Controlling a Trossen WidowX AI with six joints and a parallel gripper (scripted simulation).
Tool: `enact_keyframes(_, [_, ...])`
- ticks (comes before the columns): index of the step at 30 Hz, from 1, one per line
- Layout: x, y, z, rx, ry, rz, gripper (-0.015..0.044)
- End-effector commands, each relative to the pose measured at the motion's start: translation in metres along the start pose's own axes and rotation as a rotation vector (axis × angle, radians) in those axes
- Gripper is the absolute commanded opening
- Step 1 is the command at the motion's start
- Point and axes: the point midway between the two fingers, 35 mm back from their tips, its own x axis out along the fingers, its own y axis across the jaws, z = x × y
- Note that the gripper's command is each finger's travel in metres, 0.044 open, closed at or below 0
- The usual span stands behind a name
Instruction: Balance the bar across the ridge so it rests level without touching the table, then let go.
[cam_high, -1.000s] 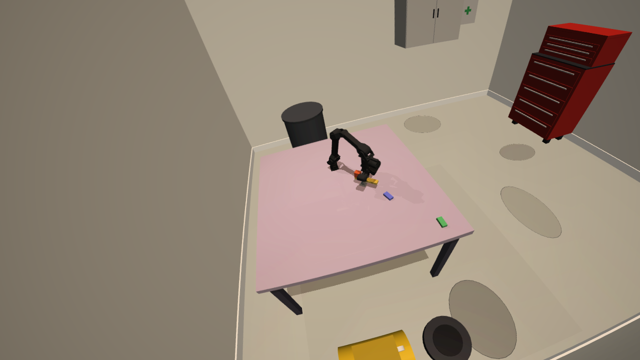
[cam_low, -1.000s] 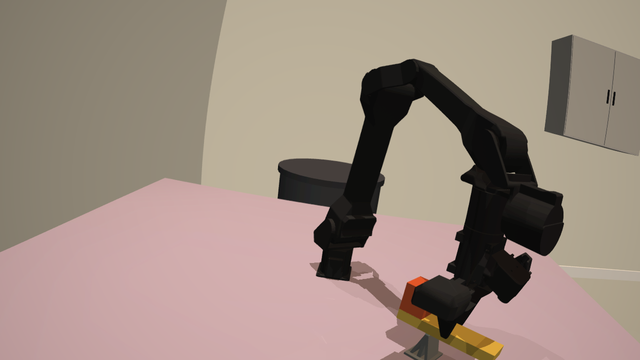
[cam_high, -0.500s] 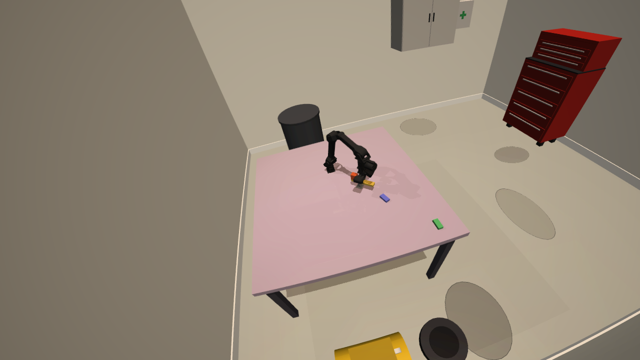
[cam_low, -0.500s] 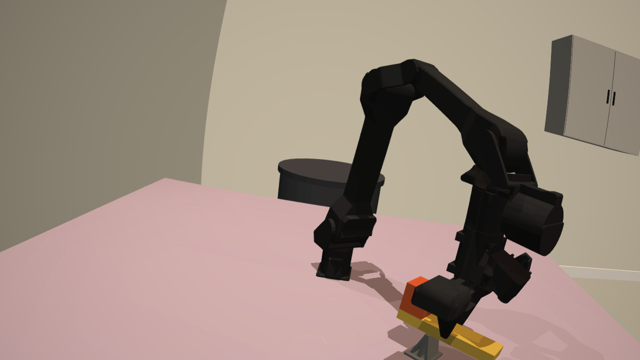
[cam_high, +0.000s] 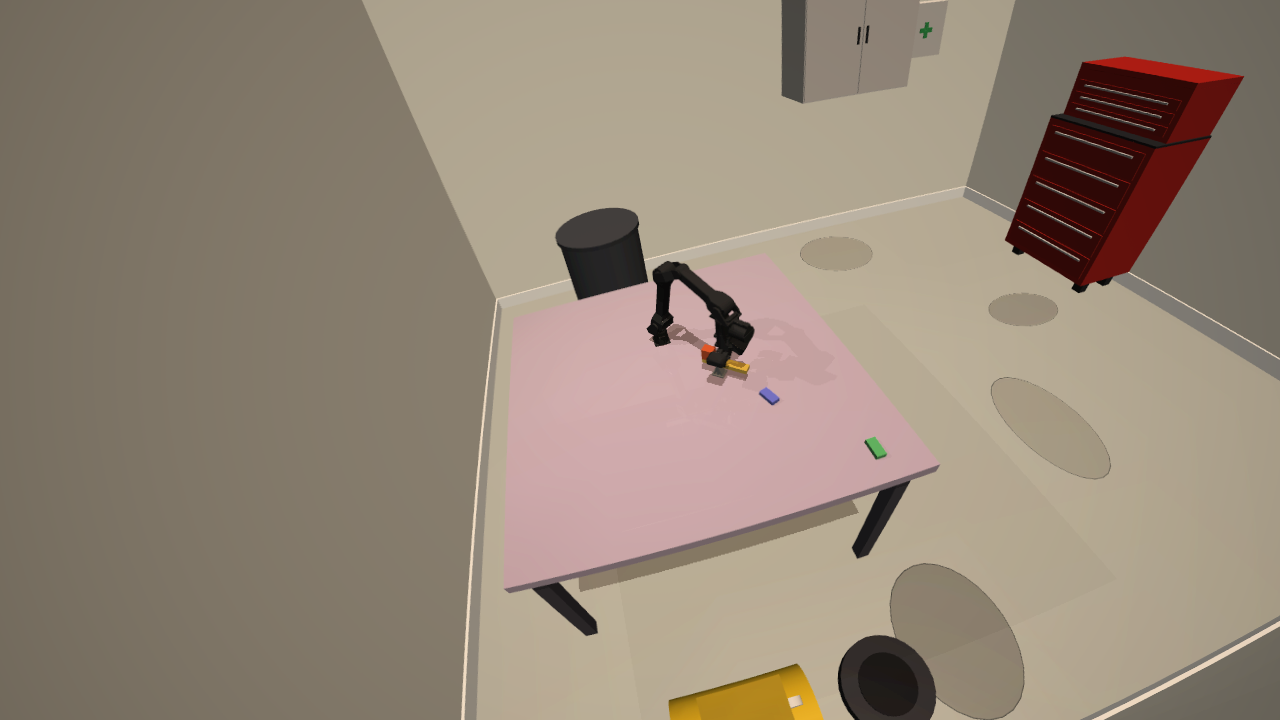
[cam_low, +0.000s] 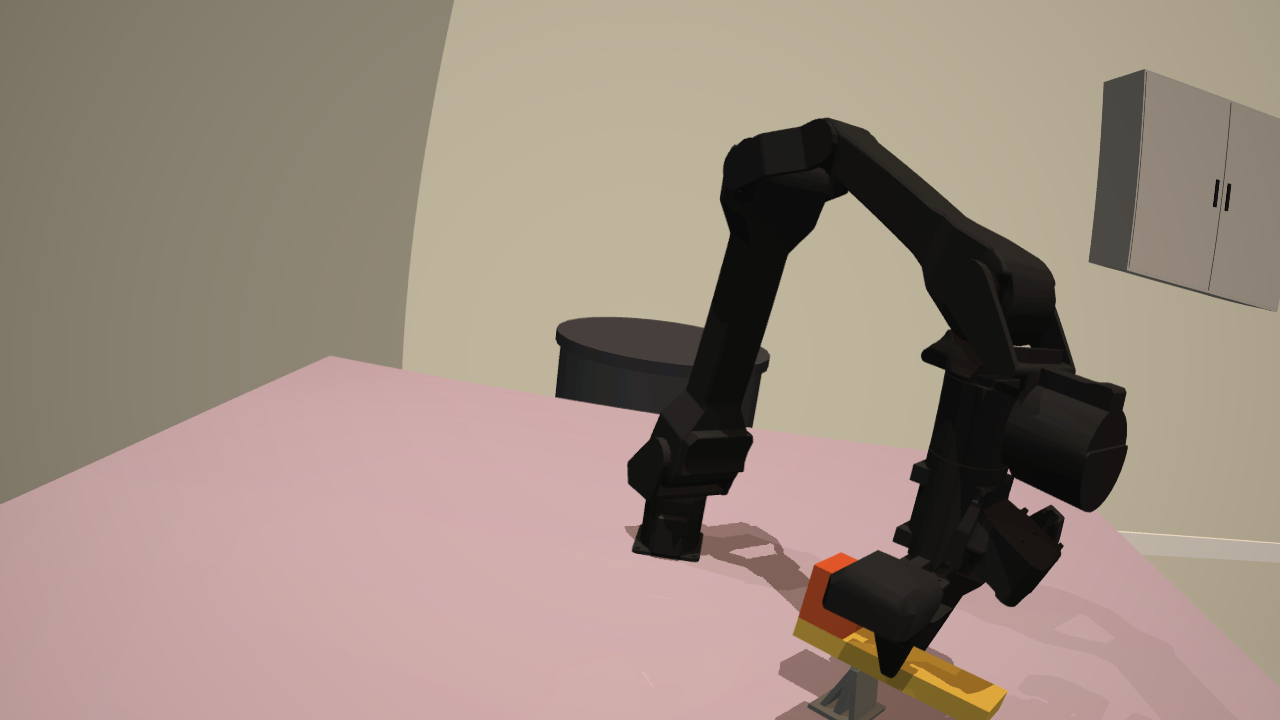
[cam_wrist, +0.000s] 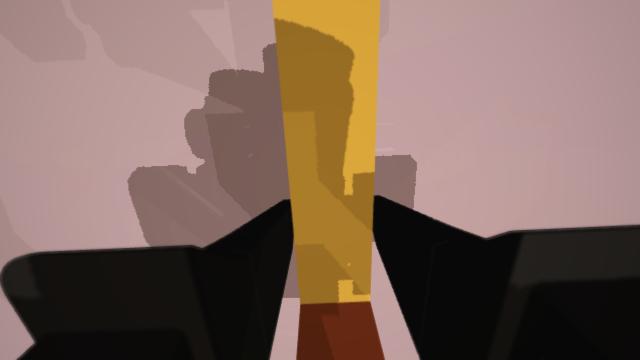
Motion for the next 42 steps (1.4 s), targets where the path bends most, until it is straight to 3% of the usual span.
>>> enact_keyframes(1, [0.0001, 0.0, -0.0001, 0.0, 0.0, 0.0, 0.0167])
enact_keyframes(42, [0.0001, 0.0, -0.0001, 0.0, 0.0, 0.0, 0.0185])
